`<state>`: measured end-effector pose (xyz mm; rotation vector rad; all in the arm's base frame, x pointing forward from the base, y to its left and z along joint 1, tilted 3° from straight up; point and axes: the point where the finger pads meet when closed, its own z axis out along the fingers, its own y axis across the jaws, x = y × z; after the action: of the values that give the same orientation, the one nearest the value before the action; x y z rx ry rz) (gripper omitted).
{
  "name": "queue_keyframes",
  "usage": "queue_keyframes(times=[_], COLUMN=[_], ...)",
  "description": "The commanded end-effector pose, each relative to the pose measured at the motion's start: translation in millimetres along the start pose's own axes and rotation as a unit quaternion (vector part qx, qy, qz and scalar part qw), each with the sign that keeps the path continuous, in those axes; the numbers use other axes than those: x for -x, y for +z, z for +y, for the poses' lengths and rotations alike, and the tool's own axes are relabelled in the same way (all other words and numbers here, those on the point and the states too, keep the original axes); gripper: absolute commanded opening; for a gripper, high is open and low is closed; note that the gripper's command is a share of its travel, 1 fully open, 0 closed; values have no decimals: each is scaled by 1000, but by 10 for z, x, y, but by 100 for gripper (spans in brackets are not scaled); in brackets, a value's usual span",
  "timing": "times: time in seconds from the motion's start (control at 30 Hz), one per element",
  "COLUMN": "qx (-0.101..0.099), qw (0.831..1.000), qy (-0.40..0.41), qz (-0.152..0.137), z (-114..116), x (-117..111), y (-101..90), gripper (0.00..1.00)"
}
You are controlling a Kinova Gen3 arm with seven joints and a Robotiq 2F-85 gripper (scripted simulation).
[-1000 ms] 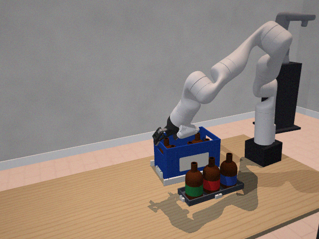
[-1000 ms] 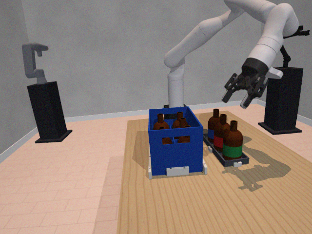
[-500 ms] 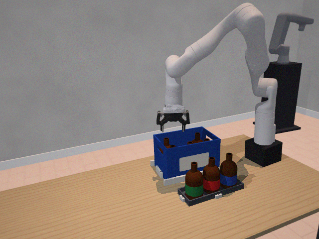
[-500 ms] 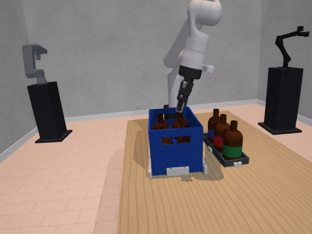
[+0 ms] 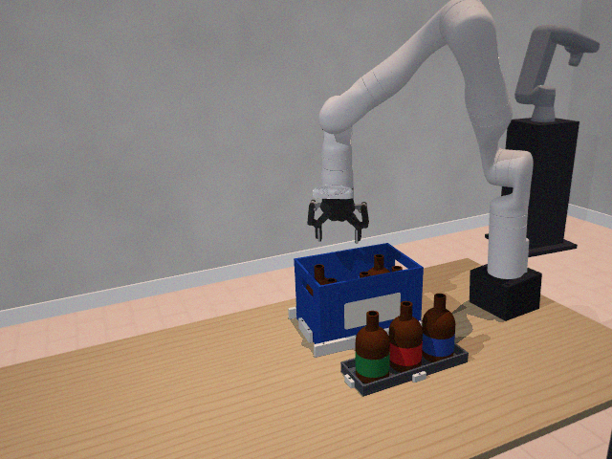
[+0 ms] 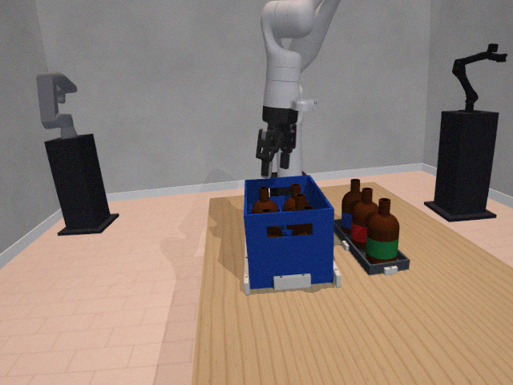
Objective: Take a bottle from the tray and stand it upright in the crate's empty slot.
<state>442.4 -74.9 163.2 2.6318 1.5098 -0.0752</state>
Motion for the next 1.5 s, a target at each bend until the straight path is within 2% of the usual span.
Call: queue_keyframes(times=[0.0,0.17,0.2,0.4,0.43,0.7,0.73,0.9,0.93,1.47], qx=[-2,-2,-6,-6,-10,-10,-12,-12,-14,-17], qw=[1000,1000,999,999,998,998,996,996,995,992], qy=[14,14,36,36,56,56,73,73,87,107], qz=[6,6,19,19,30,30,40,40,47,59], z=[-14,-14,-55,-55,-92,-92,-125,-125,-152,-191], x=[92,92,175,175,245,245,304,304,352,418], y=[-9,-9,0,0,7,7,12,12,15,19], gripper=[100,100,100,100,100,100,100,100,100,100])
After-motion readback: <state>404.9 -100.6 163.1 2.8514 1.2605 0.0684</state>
